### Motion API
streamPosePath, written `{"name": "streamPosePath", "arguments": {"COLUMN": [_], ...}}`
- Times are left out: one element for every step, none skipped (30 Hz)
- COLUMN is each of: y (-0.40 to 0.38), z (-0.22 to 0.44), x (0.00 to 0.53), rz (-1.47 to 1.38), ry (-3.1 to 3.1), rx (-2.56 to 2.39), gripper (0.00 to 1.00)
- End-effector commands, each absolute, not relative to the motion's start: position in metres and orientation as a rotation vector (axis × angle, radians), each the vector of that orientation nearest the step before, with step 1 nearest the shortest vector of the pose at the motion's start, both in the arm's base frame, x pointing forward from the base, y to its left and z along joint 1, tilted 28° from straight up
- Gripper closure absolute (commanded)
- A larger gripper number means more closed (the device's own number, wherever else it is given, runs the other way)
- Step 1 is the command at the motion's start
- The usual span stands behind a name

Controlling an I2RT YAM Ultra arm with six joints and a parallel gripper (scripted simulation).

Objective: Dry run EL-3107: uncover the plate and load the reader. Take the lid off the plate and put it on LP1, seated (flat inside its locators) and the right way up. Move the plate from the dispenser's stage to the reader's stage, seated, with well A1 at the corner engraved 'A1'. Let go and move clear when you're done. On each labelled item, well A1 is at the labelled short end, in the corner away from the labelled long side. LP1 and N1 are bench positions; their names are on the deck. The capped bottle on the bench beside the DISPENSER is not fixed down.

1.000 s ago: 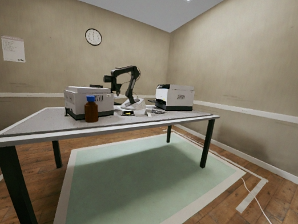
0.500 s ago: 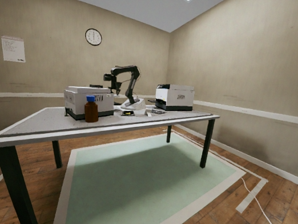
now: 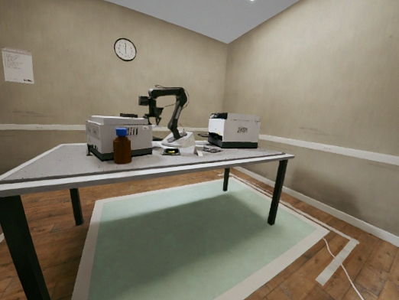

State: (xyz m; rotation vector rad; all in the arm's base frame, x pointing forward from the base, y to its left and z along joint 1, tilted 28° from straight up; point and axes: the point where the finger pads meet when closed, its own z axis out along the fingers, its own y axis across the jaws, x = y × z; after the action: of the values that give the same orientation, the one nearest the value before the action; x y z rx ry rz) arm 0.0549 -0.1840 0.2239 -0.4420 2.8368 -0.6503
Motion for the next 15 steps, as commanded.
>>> {"name": "streamPosePath", "arguments": {"y": [-0.177, -0.176, -0.176, -0.176, -0.177, -0.177, -0.177, -0.178, -0.178, -0.178, -0.178, -0.180, -0.175, -0.182, -0.181], "z": [0.242, 0.243, 0.243, 0.244, 0.244, 0.244, 0.244, 0.244, 0.244, 0.244, 0.244, 0.245, 0.242, 0.233, 0.233], "x": [0.055, 0.055, 0.055, 0.055, 0.055, 0.055, 0.055, 0.055, 0.055, 0.055, 0.055, 0.055, 0.052, 0.060, 0.063], "rz": [-0.692, -0.699, -0.705, -0.707, -0.709, -0.712, -0.714, -0.718, -0.721, -0.721, -0.721, -0.735, -0.691, -0.625, -0.613], "ry": [2.808, 2.807, 2.806, 2.805, 2.805, 2.805, 2.805, 2.805, 2.805, 2.805, 2.805, 2.803, 2.823, 2.815, 2.807], "rx": [-0.463, -0.464, -0.464, -0.463, -0.462, -0.461, -0.459, -0.458, -0.456, -0.456, -0.456, -0.452, -0.368, -0.444, -0.442], "gripper": [0.14, 0.14, 0.14, 0.14, 0.14, 0.14, 0.14, 0.14, 0.14, 0.14, 0.14, 0.14, 0.14, 0.14, 0.14]}}
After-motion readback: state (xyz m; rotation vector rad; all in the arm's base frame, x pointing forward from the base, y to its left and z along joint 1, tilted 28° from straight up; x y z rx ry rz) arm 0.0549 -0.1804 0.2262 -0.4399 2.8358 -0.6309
